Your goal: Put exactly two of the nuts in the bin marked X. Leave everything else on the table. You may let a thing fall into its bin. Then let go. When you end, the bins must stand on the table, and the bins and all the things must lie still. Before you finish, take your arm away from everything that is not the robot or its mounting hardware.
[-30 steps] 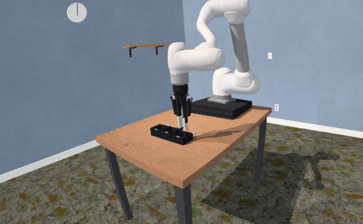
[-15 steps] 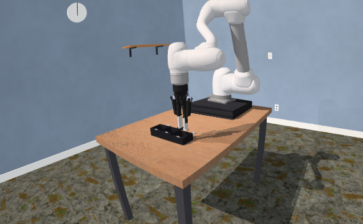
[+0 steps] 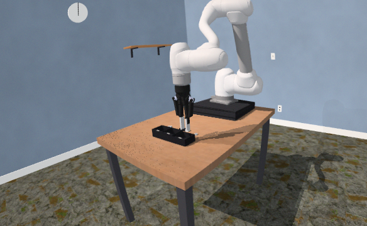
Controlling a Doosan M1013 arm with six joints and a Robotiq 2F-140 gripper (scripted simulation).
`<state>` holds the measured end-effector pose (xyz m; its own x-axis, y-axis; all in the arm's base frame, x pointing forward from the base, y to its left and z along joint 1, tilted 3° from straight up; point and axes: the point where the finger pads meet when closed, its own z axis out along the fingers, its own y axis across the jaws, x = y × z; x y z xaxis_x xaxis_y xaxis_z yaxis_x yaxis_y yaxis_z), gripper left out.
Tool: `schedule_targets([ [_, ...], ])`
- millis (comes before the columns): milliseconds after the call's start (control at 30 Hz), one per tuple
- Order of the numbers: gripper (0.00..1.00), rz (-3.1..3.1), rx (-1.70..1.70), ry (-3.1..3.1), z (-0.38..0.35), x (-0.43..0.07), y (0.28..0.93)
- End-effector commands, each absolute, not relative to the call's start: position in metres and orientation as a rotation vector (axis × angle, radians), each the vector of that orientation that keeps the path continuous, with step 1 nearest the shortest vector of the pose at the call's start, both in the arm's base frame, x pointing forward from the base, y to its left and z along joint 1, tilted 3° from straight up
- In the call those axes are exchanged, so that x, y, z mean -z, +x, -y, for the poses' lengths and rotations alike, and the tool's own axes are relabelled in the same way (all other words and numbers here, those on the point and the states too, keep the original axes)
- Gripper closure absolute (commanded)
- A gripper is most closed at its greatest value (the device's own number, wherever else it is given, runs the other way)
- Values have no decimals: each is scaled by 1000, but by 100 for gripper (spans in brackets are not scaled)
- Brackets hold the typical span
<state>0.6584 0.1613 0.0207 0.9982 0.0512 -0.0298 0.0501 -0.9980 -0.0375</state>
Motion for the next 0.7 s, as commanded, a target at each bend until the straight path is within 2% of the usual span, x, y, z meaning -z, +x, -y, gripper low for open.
schedule_targets([
  [0,81,275,-42,-3090,-157,-22,639],
  [167,81,546,-36,-3052,-152,-24,597],
  [333,81,550,-36,-3051,-147,-25,554],
  [667,81,550,-36,-3051,-148,-25,548],
])
